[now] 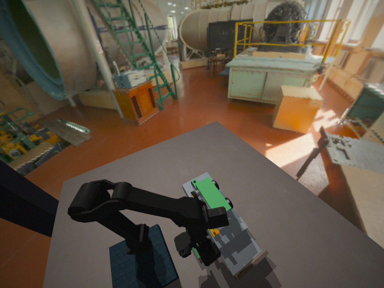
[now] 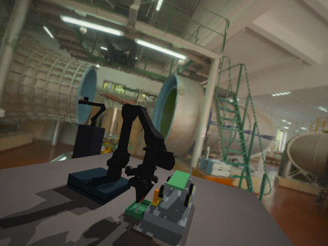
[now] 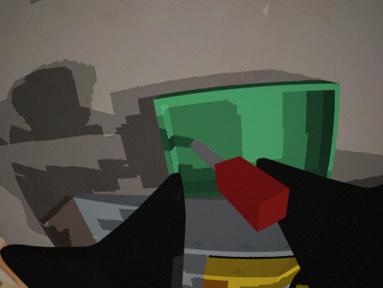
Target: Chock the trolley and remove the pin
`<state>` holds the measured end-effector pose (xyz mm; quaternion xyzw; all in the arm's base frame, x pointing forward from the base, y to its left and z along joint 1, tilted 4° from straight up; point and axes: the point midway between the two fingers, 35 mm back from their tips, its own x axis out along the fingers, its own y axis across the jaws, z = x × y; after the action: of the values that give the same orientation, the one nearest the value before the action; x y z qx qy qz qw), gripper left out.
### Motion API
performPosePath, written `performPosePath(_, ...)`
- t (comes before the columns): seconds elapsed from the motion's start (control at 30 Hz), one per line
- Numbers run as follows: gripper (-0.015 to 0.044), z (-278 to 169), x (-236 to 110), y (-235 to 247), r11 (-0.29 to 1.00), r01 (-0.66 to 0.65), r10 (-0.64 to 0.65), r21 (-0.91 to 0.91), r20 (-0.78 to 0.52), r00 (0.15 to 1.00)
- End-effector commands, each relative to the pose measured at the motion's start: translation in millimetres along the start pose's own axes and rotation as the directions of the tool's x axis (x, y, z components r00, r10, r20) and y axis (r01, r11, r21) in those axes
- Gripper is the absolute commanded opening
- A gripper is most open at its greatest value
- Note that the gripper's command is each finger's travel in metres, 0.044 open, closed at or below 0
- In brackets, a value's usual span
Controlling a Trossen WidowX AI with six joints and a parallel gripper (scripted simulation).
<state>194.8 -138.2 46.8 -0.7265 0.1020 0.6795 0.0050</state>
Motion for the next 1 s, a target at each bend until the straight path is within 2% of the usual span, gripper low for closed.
performPosePath(0.0, 0.019, 0, 0, -2, 1.0, -0.007, 0.007, 0.005, -0.002, 1.0)
performPosePath(0.97, 0.019, 0, 10, -25, 1.0, -0.004, 0.004, 0.005, -0.002, 1.0)
